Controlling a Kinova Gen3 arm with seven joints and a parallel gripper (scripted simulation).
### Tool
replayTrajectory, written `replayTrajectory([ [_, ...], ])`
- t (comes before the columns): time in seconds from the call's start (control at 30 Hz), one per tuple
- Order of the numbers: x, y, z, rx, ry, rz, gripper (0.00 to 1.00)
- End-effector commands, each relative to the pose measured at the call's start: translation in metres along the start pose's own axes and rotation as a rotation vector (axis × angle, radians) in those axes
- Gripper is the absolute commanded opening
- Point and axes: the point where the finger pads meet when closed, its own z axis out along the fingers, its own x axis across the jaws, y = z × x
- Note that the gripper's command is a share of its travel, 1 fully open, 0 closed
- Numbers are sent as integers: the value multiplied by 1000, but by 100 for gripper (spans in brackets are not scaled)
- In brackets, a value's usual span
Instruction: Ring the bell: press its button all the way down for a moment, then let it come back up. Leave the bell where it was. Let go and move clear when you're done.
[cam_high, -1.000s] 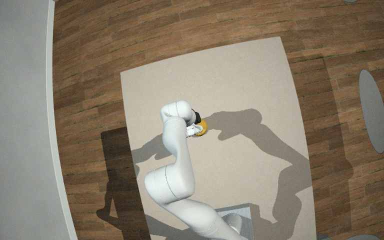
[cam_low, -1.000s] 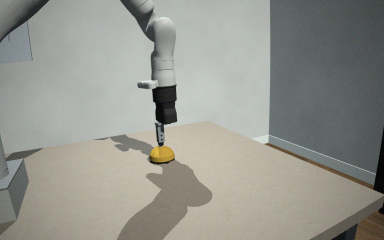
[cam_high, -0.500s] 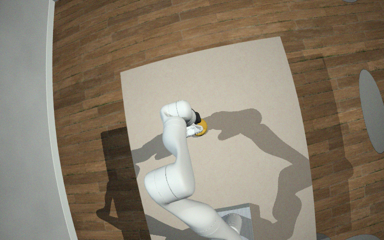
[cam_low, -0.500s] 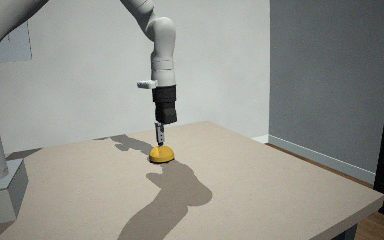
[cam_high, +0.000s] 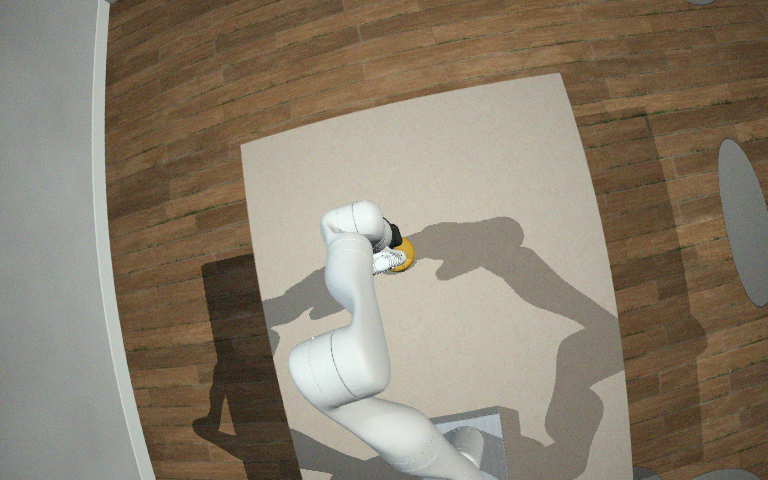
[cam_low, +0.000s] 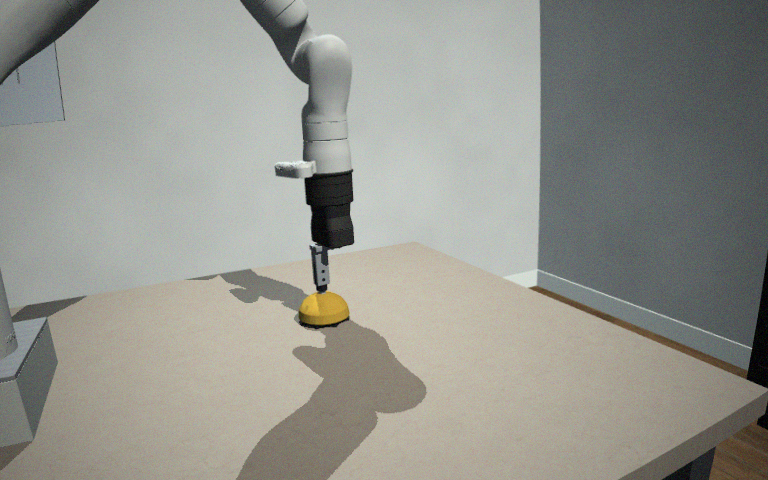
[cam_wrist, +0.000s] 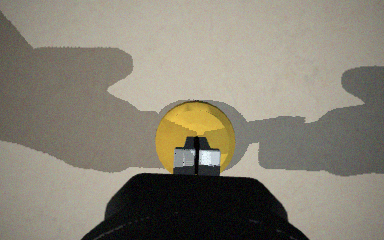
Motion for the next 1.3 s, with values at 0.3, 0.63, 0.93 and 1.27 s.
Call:
replayTrajectory([
  [0.3,0,0,1,1,0,0,17],
  [0.63,0,0,1,1,0,0,17],
  [0.93,0,0,-1,1,0,0,17],
  [1.27,0,0,-12,1,0,0,17],
])
